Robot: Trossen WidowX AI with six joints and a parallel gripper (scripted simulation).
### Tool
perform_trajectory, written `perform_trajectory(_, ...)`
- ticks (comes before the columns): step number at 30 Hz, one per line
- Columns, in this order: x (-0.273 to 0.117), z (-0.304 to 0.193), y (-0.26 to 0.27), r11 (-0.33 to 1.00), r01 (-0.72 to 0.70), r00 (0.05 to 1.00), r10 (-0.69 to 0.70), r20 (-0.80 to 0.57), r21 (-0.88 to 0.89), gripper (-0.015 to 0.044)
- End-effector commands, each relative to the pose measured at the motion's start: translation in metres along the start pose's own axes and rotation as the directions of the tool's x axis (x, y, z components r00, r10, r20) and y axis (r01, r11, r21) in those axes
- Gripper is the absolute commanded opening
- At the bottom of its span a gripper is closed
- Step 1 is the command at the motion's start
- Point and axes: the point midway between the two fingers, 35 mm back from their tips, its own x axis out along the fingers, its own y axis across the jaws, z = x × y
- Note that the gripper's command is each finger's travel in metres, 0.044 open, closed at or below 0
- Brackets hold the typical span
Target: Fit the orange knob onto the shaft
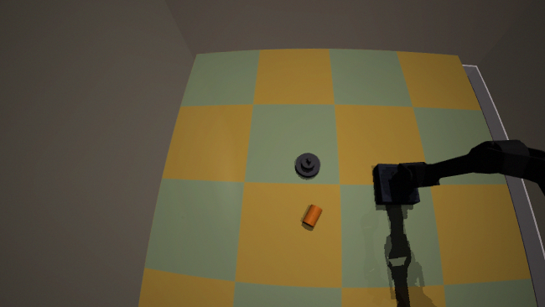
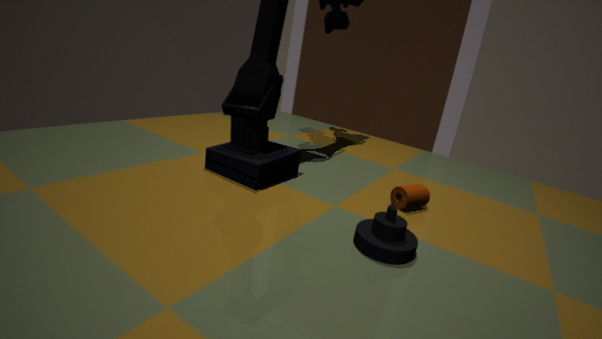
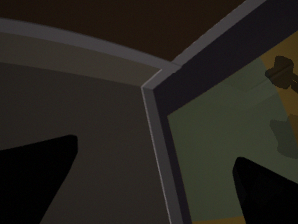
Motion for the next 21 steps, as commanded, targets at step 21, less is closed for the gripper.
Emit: perform_trajectory(21, -0.189, 0.11, -0.408, 0.681, 0.722, 0.692, -0.714, 0.109, -0.119, 0.044)
